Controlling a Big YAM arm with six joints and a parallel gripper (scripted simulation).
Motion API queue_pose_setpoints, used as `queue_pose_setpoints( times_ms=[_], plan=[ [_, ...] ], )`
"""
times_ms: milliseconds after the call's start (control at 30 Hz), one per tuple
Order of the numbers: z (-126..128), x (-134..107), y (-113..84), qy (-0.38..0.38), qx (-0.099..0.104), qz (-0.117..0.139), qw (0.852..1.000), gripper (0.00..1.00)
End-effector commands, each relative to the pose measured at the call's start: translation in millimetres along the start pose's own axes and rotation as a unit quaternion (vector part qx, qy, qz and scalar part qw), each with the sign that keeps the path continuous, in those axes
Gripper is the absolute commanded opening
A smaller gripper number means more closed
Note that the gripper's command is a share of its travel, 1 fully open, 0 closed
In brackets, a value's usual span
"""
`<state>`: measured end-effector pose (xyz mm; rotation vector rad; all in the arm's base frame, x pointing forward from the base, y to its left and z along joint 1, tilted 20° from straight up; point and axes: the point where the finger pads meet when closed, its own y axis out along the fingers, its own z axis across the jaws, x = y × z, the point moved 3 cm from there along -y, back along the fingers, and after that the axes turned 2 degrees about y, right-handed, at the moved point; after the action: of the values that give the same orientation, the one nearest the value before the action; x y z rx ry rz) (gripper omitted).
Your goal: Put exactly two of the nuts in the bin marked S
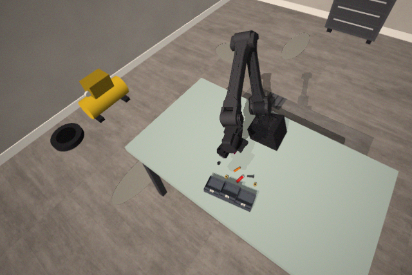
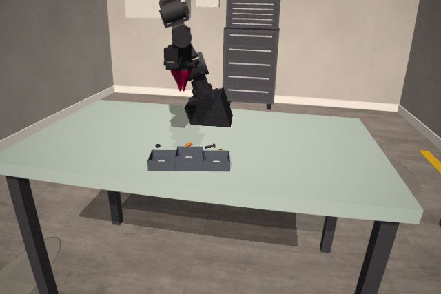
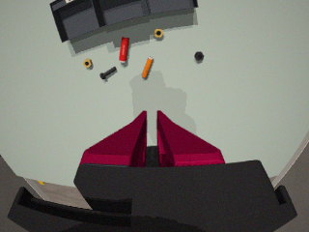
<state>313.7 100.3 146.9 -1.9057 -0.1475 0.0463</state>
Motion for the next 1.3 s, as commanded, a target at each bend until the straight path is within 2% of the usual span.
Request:
queue_pose_setpoints(
  times_ms=[0,833,867,967,1267],
  plan=[
    [7,14,-19.0,-0.011,0.008,-0.024,1.000,0.08],
    [10,17,-20.4,-0.003,0.008,-0.023,1.000,0.08],
    [1,31,-13.1,-0.019,0.009,-0.030,0.999,0.08],
    [-3,49,5.6,-0.094,0.007,-0.030,0.995,0.08],
    [-15,102,61.9,-0.097,0.003,-0.029,0.995,0.08]
  ],
)
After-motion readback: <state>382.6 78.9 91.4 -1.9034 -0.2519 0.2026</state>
